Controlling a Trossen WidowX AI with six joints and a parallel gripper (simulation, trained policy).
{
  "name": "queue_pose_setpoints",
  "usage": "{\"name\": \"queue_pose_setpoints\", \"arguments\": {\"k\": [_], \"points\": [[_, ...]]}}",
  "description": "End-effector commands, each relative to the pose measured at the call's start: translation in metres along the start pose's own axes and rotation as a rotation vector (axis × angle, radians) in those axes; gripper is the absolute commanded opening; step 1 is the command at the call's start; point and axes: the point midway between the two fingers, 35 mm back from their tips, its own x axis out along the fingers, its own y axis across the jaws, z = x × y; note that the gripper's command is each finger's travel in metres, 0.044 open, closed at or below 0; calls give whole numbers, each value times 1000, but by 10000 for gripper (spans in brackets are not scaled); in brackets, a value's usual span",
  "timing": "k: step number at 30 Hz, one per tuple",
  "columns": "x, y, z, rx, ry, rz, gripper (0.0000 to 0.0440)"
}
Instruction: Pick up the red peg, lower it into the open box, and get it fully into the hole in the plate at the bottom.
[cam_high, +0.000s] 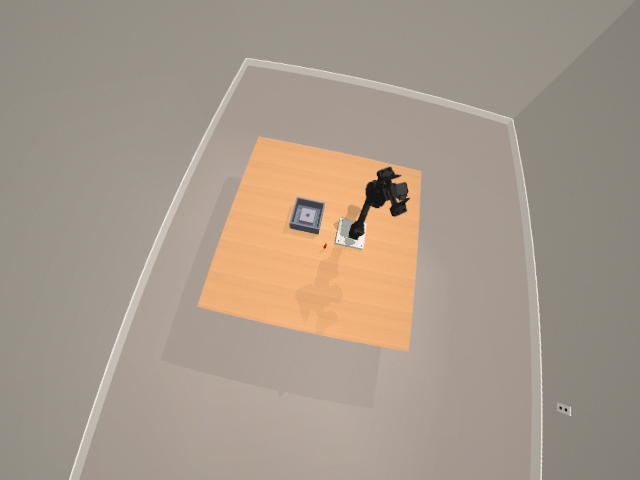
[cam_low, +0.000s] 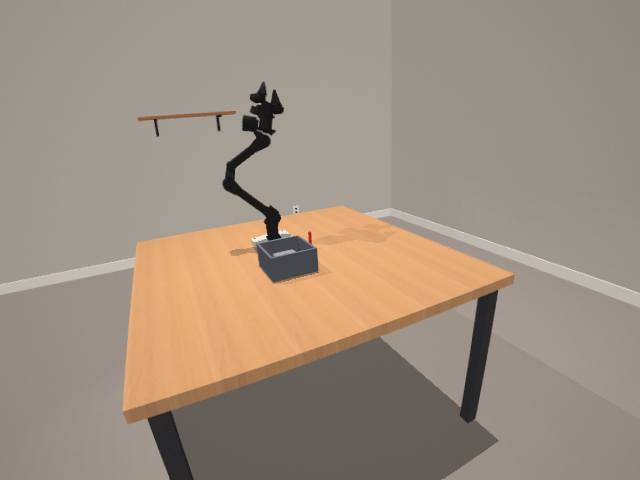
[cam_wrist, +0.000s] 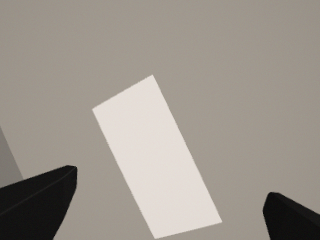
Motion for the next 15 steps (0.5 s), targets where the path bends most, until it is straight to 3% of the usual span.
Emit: {"name": "queue_pose_setpoints", "arguments": {"k": [1, 3, 15], "points": [[-1, -1, -3, 6, 18, -3, 419], [-4, 2, -14, 33, 69, 5, 440], [-38, 39, -97, 215, 435, 97, 440]]}}
